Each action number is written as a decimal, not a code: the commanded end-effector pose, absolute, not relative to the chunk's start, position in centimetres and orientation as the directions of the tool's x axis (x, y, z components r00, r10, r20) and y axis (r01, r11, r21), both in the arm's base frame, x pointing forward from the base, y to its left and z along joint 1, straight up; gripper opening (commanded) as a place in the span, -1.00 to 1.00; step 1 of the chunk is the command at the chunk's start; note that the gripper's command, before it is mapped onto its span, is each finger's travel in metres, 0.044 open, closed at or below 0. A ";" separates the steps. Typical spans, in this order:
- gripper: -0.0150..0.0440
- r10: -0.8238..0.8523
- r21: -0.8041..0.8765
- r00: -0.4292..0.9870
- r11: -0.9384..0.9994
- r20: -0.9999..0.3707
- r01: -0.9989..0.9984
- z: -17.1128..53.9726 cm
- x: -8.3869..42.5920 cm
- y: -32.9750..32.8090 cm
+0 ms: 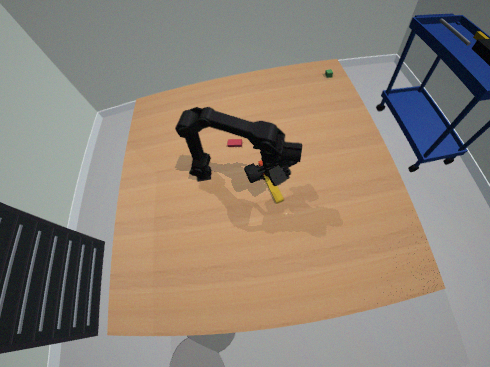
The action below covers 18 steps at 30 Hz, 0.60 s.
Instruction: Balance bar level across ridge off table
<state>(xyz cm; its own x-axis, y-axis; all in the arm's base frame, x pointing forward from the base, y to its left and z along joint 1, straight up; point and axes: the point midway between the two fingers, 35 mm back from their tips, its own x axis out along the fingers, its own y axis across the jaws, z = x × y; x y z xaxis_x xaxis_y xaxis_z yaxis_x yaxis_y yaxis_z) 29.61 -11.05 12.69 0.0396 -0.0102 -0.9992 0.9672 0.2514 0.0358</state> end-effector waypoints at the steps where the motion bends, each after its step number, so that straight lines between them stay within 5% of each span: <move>1: 0.58 -0.011 0.025 0.029 0.248 -1.000 0.969 9.7 29.4 -11.0; 18: 0.58 -0.011 0.025 0.028 0.248 -1.000 0.969 6.6 29.2 -10.9</move>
